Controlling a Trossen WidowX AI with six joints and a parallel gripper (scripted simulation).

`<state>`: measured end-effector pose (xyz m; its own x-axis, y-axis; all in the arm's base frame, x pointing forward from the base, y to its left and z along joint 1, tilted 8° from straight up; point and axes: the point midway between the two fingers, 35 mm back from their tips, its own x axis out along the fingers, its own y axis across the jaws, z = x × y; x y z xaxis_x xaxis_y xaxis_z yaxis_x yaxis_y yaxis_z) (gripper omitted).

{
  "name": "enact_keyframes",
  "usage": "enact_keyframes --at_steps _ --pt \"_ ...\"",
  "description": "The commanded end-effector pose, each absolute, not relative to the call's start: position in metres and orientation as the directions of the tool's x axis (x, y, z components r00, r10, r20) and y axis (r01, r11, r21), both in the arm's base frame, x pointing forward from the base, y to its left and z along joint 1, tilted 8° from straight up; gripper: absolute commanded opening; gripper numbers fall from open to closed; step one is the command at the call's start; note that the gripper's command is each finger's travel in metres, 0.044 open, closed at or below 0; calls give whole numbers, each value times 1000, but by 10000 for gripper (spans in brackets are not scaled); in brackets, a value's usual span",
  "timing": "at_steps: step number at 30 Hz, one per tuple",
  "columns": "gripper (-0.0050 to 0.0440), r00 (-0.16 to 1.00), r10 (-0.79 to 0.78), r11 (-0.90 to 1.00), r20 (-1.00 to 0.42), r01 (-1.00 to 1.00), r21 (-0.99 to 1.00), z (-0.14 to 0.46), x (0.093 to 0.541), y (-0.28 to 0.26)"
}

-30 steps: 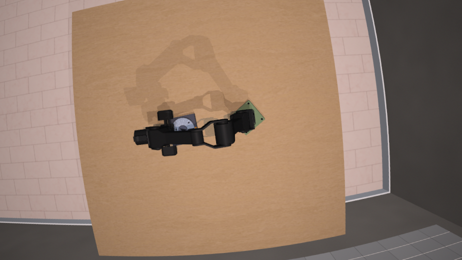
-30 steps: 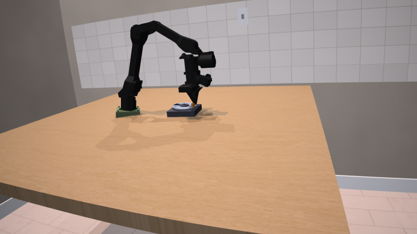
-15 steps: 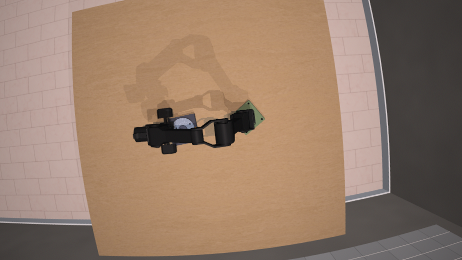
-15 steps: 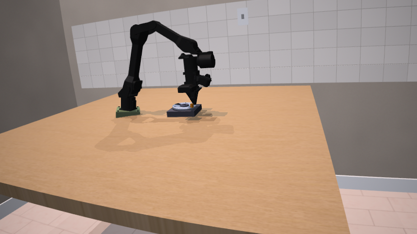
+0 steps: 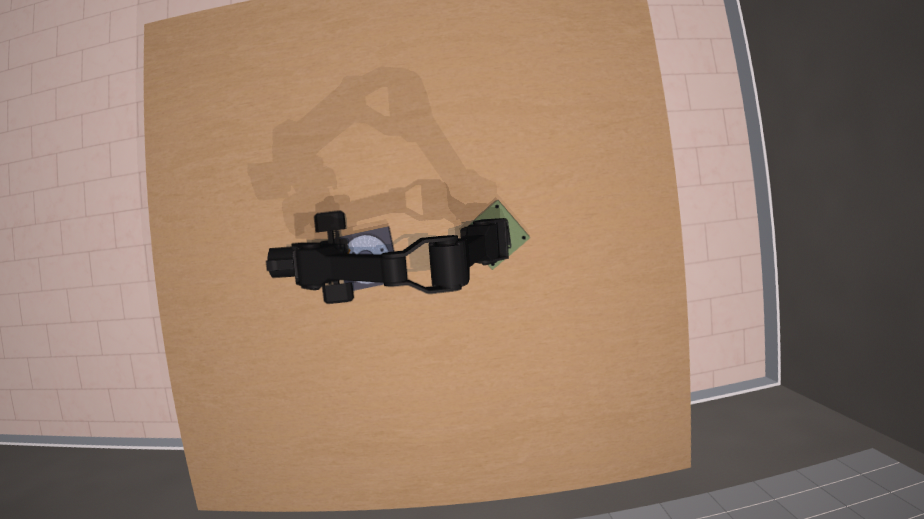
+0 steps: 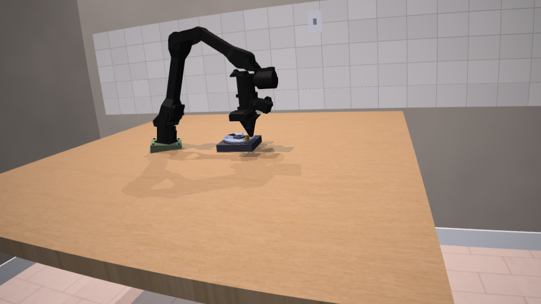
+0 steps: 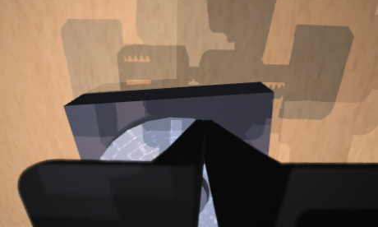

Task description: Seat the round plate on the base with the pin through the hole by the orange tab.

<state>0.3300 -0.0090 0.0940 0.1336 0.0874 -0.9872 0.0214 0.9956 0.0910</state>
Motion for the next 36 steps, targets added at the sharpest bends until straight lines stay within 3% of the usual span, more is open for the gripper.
enact_keyframes --at_steps 1,36 --pt "-50 138 78 996 -987 28 82 95 326 -16" --pt "-50 140 76 996 -987 27 81 92 314 -32"
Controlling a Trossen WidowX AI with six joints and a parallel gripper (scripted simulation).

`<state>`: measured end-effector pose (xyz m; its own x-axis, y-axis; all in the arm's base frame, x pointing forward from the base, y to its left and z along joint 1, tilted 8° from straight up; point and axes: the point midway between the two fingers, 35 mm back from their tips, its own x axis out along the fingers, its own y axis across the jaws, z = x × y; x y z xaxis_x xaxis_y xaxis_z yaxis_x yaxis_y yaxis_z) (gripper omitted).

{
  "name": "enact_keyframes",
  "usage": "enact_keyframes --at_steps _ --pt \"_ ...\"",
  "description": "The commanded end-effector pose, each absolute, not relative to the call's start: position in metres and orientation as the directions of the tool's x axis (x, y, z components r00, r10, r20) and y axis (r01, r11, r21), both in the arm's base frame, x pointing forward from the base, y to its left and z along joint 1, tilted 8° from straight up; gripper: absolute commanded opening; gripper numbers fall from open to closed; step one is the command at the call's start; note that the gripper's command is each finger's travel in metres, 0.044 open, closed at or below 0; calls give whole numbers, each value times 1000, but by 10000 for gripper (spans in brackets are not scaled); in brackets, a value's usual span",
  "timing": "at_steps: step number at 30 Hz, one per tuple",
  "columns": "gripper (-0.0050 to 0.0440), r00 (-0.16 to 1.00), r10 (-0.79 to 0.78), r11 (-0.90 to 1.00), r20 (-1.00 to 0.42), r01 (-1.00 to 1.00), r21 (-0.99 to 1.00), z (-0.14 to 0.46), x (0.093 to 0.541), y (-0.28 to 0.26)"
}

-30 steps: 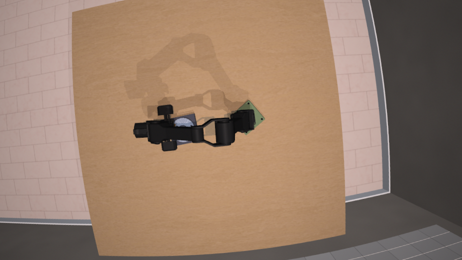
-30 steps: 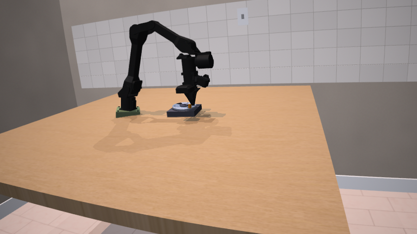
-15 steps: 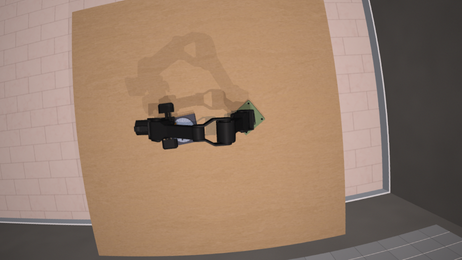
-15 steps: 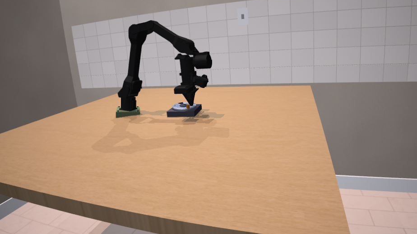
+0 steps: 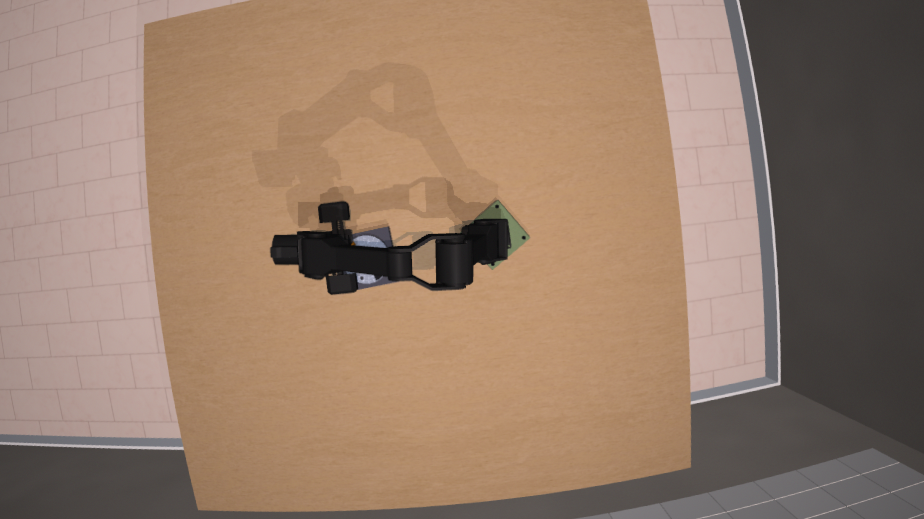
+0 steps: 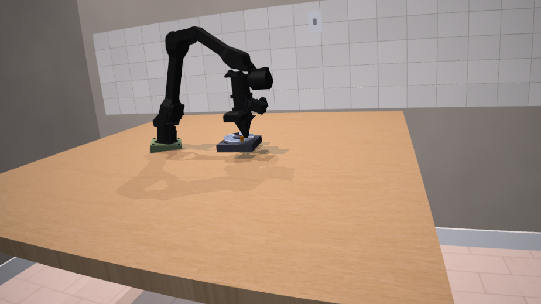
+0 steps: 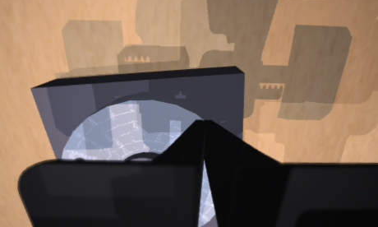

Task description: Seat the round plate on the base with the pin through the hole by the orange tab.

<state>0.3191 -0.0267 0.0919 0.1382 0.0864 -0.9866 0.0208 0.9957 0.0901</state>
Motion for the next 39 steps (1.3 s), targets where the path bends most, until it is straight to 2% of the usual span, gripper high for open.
enact_keyframes --at_steps 1,39 --pt "-50 140 76 996 -987 28 81 92 314 -32" --pt "-50 132 77 996 -988 30 82 87 295 -42"
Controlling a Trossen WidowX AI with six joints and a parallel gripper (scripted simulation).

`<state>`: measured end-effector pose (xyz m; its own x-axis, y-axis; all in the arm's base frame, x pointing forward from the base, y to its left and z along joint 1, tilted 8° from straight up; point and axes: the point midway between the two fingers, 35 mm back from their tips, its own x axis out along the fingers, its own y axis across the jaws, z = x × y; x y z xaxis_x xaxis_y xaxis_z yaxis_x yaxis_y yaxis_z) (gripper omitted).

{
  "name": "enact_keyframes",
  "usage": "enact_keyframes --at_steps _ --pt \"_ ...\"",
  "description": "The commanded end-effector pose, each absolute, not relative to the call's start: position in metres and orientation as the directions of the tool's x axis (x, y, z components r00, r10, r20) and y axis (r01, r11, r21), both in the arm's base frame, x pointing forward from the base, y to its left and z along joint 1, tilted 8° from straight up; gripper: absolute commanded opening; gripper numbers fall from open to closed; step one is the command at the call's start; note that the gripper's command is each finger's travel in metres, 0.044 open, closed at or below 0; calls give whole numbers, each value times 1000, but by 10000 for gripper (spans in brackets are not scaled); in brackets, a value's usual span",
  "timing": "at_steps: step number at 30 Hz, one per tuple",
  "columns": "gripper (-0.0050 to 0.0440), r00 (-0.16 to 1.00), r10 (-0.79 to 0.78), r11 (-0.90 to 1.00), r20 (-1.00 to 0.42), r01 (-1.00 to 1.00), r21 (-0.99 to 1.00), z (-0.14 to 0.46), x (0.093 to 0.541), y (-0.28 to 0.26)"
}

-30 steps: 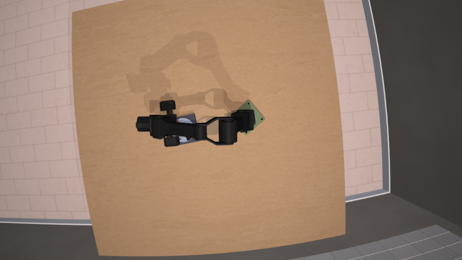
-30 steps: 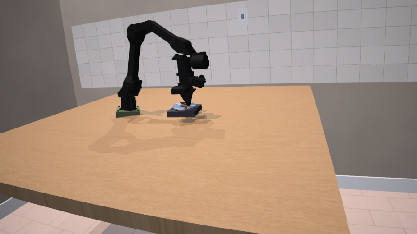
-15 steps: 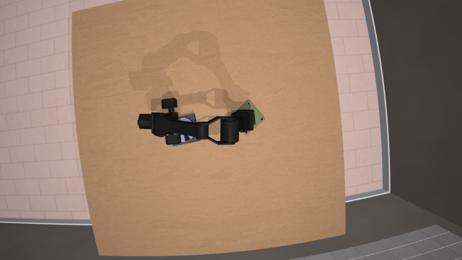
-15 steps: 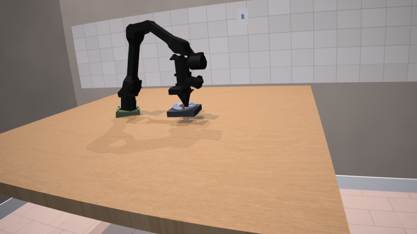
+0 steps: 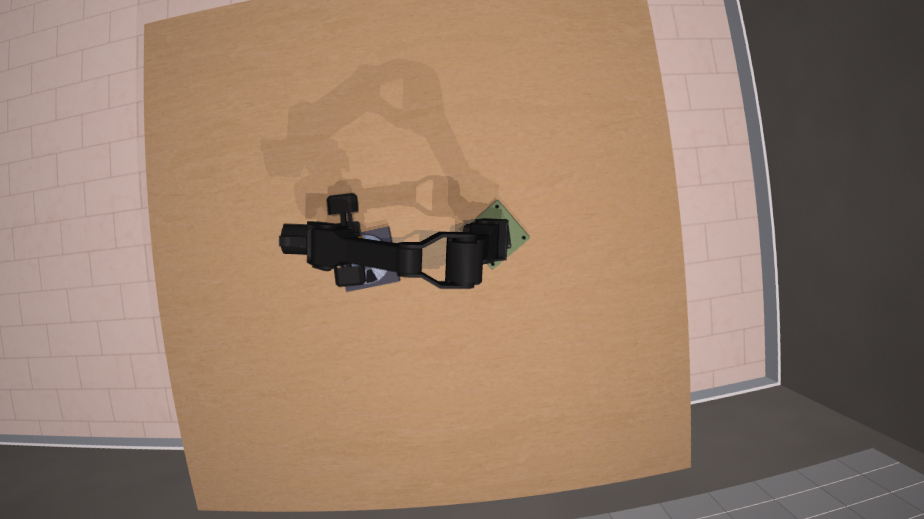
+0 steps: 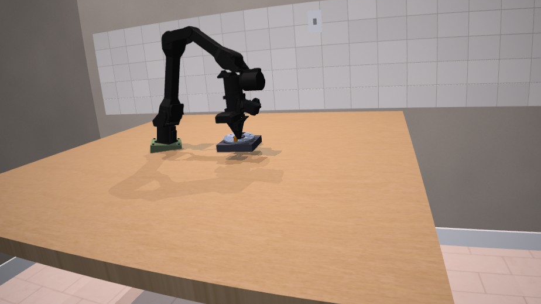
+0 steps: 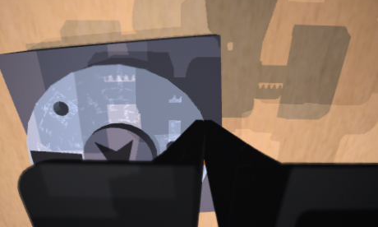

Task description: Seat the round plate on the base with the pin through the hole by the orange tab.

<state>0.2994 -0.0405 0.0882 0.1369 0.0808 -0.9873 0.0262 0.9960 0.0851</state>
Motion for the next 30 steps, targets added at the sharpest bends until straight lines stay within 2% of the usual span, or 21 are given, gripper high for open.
enact_keyframes --at_steps 1,30 --pt "-50 132 77 996 -988 30 82 87 295 -42" --pt "-50 143 75 996 -987 28 79 89 277 -44"
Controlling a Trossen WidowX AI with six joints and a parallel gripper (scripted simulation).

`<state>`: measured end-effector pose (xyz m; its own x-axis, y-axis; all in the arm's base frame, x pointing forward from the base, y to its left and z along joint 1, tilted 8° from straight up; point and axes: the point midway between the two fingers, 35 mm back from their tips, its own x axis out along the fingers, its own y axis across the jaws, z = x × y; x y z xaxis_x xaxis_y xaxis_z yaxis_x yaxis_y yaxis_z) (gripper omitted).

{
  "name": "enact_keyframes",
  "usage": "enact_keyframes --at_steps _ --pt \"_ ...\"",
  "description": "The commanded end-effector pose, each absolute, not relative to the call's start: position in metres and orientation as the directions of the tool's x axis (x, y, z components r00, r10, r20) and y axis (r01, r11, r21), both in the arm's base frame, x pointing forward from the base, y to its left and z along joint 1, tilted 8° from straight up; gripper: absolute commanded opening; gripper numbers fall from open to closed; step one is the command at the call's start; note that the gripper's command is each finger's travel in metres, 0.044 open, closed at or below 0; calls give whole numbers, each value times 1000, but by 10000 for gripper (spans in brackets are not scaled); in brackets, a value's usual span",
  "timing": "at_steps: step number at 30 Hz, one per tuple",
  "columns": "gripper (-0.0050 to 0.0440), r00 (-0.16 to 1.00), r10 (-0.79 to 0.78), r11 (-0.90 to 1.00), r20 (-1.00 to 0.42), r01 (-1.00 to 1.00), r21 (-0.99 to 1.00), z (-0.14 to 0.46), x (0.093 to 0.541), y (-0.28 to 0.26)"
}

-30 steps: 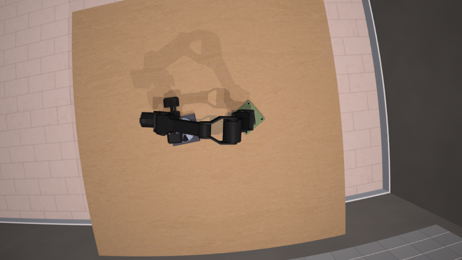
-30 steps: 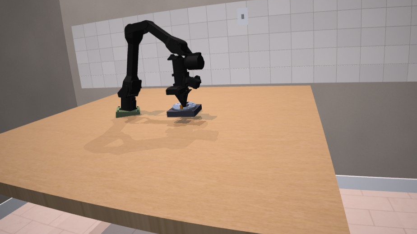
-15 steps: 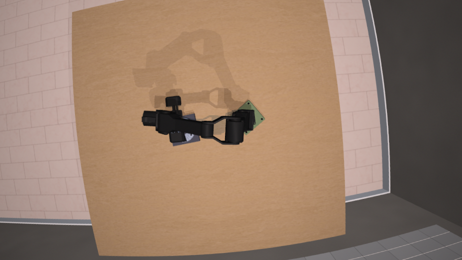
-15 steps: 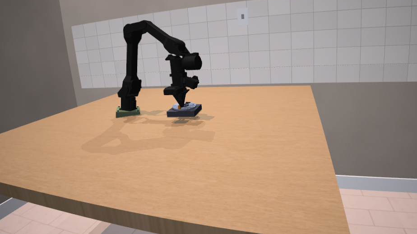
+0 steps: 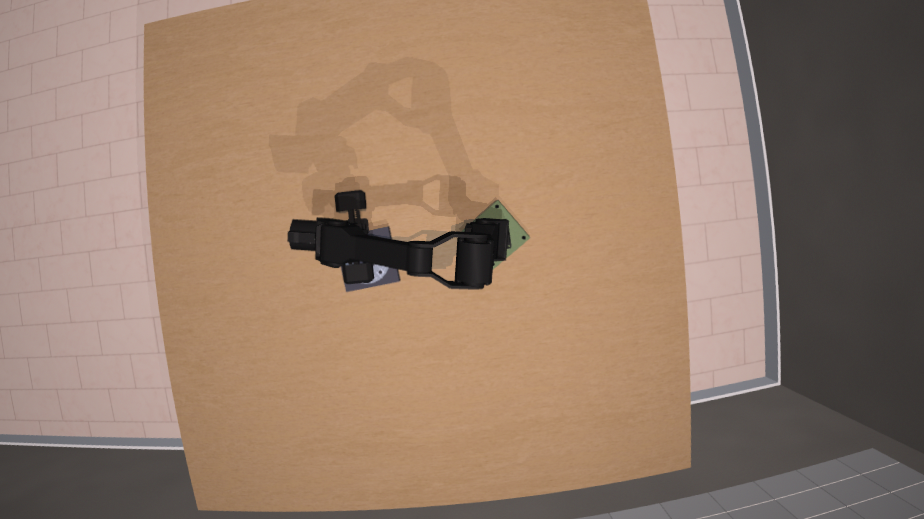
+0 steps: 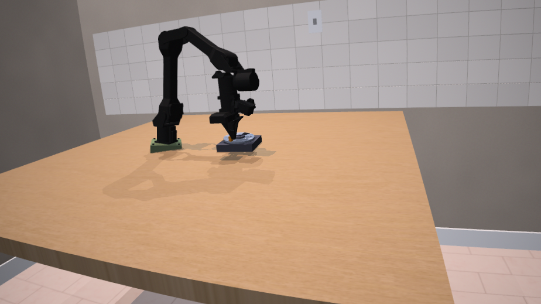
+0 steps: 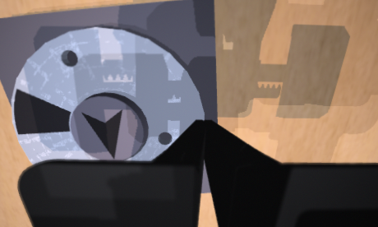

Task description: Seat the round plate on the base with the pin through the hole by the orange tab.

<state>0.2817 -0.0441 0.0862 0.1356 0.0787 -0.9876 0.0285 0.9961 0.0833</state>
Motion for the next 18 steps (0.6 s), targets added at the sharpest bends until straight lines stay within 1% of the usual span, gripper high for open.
enact_keyframes --at_steps 1,18 --pt "-50 142 75 996 -987 28 80 89 276 -44" --pt "-50 140 75 996 -987 28 80 88 266 -42"
